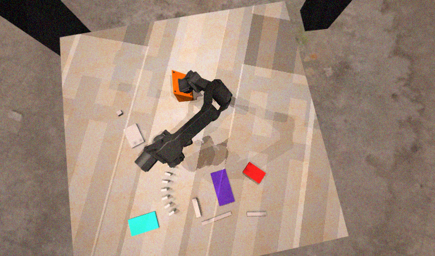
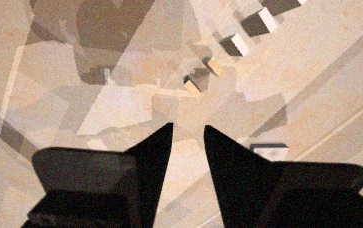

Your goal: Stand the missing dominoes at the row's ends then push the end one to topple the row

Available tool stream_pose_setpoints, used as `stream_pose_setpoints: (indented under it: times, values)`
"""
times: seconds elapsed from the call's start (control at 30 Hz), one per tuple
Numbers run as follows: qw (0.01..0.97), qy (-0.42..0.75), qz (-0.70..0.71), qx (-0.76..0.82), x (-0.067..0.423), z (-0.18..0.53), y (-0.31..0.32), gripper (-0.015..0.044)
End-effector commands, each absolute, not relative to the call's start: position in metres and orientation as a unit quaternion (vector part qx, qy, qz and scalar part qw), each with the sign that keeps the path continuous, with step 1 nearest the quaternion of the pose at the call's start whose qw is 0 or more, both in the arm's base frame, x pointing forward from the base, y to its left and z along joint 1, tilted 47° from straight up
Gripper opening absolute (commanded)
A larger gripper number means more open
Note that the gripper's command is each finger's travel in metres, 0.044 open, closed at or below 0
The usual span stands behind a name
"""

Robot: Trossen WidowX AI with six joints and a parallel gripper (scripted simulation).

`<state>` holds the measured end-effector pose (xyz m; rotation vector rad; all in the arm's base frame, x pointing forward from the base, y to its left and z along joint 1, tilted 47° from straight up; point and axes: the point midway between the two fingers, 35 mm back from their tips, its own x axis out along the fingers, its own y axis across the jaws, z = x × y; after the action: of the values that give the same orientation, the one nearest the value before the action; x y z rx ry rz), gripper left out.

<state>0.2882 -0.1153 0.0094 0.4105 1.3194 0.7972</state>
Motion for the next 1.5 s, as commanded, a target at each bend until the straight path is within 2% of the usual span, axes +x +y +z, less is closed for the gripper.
stream_pose_setpoints:
  times: [0.0, 0.03, 1.47]
  values:
    - [0.719, 0.411, 0.554, -0.09, 0.27, -0.005, -0.0861, 0.002]
    - [0.716, 0.396, 0.565, -0.108, 0.2685, -0.006, -0.0841, 0.0]
    - [0.715, 0.391, 0.568, -0.114, 0.268, -0.0063, -0.0834, 0.0]
